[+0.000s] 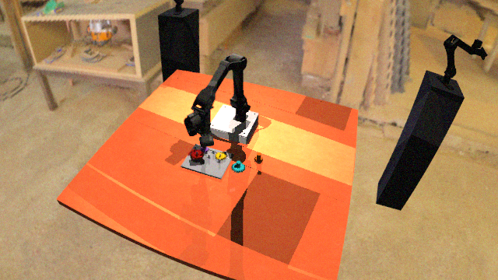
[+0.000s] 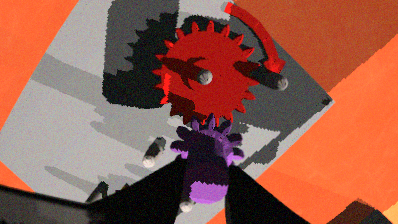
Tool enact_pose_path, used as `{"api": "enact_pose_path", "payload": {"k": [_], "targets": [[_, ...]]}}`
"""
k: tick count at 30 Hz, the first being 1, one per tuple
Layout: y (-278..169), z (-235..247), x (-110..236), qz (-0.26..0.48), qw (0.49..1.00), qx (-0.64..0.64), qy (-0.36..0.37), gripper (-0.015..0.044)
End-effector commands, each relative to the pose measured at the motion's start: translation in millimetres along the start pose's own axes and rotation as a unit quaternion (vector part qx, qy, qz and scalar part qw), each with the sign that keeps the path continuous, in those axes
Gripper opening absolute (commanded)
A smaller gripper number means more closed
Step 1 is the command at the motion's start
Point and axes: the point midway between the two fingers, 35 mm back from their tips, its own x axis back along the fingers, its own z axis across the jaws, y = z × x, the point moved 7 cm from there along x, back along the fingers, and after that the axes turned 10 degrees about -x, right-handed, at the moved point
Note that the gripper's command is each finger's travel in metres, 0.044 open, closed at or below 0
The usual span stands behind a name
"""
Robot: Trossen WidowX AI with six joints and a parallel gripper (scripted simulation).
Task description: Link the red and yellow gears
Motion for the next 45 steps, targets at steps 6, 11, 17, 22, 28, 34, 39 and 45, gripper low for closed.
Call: {"api": "enact_pose_path", "payload": {"k": [6,11,17,22,28,34,39,45], "targets": [[-3,-3,-9,0.013,1.000,0.002,-0.013,0.0000],[-3,-2,-3,0.014,0.998,0.053,-0.012,0.0000],[-3,-3,1,0.015,0.990,0.136,-0.011,0.0000],[-2,-3,1,0.016,0.979,0.205,-0.010,0.0000],[-2,-2,-5,0.016,0.979,0.202,-0.010,0.0000],[-3,-2,0,0.015,0.989,0.146,-0.010,0.0000],[-4,-3,2,0.014,0.997,0.081,-0.011,0.0000],[-2,-3,3,0.013,1.000,-0.002,-0.013,0.0000]]}}
